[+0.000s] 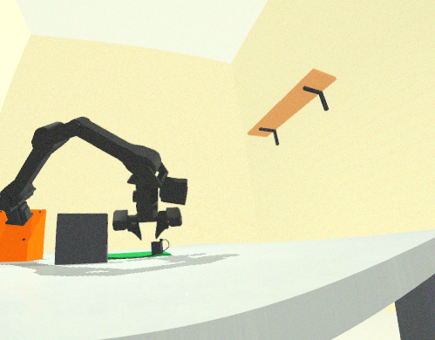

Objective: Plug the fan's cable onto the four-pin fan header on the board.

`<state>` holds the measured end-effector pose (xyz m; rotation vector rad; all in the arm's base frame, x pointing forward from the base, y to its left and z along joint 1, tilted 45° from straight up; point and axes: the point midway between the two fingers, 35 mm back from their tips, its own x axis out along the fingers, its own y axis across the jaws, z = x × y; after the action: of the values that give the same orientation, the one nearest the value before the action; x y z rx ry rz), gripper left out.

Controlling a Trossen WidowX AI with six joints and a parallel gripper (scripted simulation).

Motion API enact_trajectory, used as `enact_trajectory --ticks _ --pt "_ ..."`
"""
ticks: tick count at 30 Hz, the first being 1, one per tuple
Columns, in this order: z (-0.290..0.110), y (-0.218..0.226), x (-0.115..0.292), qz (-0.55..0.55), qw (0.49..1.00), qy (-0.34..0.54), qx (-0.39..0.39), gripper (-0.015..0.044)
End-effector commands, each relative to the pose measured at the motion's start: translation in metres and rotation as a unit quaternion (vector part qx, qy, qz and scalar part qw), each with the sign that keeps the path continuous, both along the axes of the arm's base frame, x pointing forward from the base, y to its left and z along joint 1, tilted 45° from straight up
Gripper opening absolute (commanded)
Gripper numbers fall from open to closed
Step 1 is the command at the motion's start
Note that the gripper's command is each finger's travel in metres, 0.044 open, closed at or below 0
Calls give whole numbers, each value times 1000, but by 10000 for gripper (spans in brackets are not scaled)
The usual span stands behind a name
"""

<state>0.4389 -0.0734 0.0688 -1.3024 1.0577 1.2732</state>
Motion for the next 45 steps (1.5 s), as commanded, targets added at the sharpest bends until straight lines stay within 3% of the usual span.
enact_trajectory --ticks 1,28,30,32,37,41,45 --pt "-3 1 0 2 998 11 -57 205" --pt "30 20 12 33 920 -9 -391 205" --pt "34 22 13 35 913 -13 -406 205" --pt "28 18 11 35 928 -3 -371 205" --pt "29 23 11 11 929 -13 -371 336" --pt "33 37 12 -141 921 -65 -358 440" --pt "38 52 12 -296 887 -120 -334 440"
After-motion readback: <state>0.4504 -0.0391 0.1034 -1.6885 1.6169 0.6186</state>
